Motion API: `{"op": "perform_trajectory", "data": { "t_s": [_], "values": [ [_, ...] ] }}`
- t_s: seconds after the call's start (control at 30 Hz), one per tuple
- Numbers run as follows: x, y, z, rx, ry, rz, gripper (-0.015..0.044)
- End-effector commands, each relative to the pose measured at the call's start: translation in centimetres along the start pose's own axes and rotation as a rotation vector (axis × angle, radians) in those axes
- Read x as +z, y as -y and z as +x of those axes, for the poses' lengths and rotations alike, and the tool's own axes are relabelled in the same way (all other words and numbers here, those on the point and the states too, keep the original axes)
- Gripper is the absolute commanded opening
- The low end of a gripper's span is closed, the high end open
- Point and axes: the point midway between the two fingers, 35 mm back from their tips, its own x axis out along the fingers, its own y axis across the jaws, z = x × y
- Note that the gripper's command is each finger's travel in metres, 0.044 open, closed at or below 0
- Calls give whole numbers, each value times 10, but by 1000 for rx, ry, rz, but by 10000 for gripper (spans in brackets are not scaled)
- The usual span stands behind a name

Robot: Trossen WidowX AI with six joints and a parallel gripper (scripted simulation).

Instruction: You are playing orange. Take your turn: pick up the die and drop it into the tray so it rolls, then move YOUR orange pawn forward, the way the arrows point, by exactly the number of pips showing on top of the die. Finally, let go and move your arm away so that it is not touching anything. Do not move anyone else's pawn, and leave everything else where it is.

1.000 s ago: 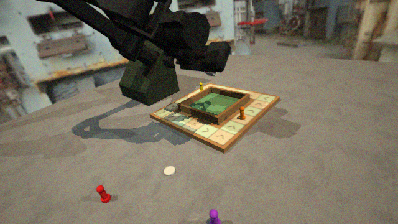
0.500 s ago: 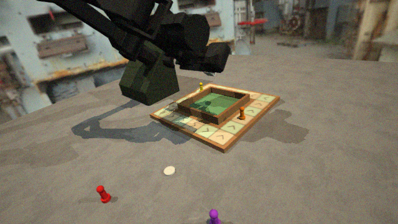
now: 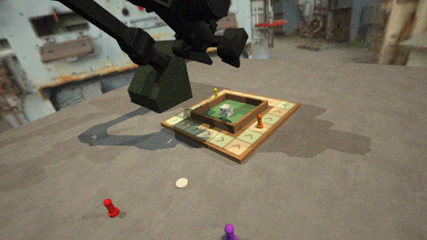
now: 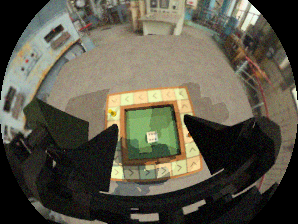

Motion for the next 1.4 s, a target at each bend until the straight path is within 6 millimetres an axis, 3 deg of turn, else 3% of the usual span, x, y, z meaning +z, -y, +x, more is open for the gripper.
{"op": "perform_trajectory", "data": {
  "t_s": [0.0,0.17,0.33,0.37,0.43,0.63,1.0,1.07,1.37],
  "values": [
    [-2,-6,24,67,-261,13,440],
    [-5,0,40,-23,-727,-12,440],
    [-3,-4,43,12,-673,-20,440],
    [-4,-3,43,5,-674,-2,414],
    [-5,6,42,-50,-676,139,361],
    [-13,46,40,-300,-649,778,204],
    [-40,112,39,-771,-426,1914,200],
    [-42,114,39,-800,-404,1982,200],
    [-42,114,39,-800,-404,1982,200]
  ]
}}
